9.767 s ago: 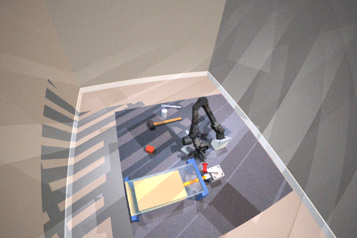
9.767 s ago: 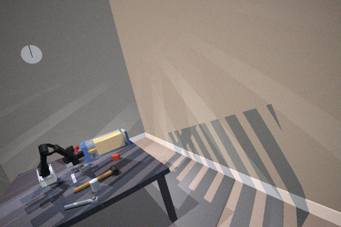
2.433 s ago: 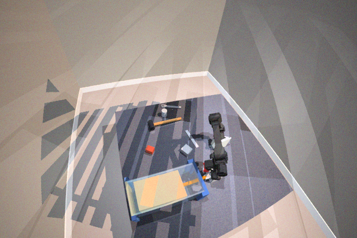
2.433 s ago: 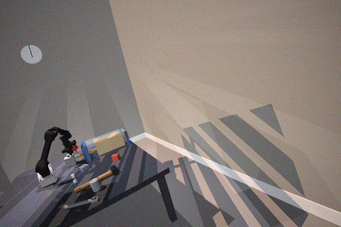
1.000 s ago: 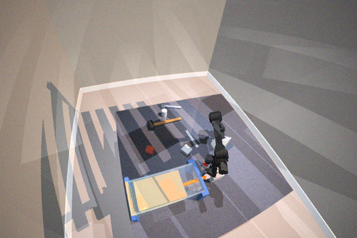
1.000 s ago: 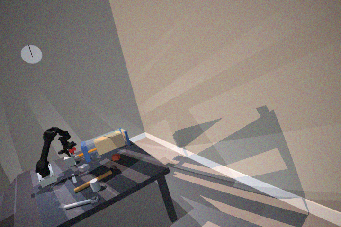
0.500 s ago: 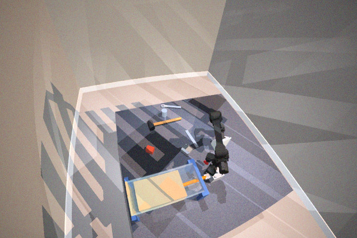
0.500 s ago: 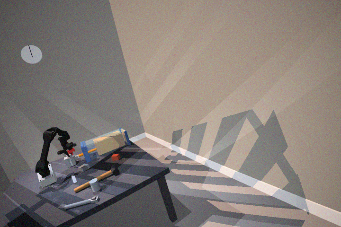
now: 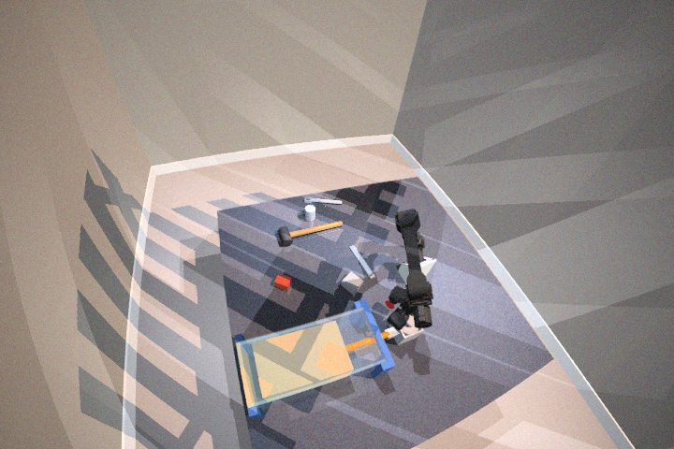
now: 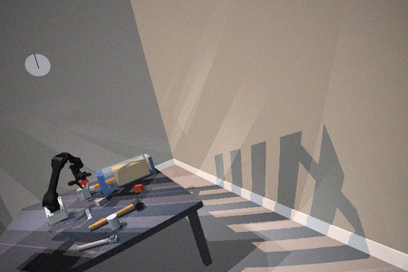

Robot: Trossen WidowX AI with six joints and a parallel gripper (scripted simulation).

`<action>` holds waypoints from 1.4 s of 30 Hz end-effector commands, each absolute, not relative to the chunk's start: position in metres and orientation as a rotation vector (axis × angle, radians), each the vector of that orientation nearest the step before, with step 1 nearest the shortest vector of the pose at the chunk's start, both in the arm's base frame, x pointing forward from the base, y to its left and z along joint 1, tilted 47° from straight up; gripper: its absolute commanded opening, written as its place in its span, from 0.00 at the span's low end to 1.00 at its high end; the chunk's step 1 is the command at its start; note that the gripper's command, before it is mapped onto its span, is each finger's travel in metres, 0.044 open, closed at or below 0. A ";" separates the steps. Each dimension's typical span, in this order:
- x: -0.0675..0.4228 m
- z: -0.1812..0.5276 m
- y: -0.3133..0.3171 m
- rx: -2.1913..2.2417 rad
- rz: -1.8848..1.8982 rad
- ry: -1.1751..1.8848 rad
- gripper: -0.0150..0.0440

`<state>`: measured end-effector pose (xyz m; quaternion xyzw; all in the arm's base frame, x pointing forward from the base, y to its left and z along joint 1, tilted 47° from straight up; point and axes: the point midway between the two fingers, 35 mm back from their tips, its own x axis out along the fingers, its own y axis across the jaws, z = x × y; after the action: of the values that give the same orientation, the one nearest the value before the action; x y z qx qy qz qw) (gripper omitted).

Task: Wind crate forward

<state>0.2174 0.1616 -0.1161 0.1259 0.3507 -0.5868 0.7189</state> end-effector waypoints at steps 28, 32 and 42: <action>0.216 -0.125 0.153 0.272 -1.293 0.781 0.25; 0.214 -0.125 0.153 0.300 -1.313 0.756 0.25; 0.214 -0.125 0.152 0.302 -1.314 0.754 0.25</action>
<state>0.2147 0.1549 -0.1219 0.1296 0.3431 -0.5882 0.7208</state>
